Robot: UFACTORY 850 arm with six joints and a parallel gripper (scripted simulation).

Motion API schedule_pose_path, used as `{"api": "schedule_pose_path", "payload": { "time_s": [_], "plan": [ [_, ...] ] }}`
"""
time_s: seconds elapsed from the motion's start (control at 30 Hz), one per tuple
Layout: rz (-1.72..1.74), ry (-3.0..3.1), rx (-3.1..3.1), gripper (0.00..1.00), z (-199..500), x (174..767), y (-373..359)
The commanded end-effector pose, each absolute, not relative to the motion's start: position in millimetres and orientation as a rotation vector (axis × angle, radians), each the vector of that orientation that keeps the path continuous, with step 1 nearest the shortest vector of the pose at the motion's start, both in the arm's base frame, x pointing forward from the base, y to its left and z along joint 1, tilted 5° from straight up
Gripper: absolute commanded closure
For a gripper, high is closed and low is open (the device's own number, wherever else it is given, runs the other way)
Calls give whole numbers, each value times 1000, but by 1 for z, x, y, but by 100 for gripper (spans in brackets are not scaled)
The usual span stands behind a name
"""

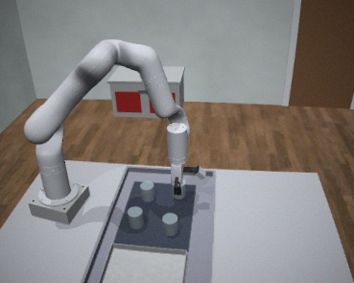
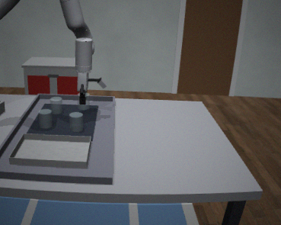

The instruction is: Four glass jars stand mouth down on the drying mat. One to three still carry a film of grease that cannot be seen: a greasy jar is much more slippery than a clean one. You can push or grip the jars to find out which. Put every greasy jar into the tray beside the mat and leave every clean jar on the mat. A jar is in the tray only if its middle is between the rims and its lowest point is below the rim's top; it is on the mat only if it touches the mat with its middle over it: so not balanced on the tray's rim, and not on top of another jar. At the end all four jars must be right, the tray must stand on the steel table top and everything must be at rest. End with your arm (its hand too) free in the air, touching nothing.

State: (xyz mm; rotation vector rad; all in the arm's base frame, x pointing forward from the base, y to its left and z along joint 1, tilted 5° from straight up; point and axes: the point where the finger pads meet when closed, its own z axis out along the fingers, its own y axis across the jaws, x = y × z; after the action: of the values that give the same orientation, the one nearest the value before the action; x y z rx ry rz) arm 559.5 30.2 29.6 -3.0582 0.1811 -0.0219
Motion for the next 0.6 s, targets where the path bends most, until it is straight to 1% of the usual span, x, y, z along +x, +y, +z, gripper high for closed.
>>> {"api": "schedule_pose_path", "payload": {
  "time_s": [0.0,0.57],
  "plan": [
    [-25,181,-3058,100,42,560,29],
    [-25,181,-3058,100,81,559,26]
  ]
}}
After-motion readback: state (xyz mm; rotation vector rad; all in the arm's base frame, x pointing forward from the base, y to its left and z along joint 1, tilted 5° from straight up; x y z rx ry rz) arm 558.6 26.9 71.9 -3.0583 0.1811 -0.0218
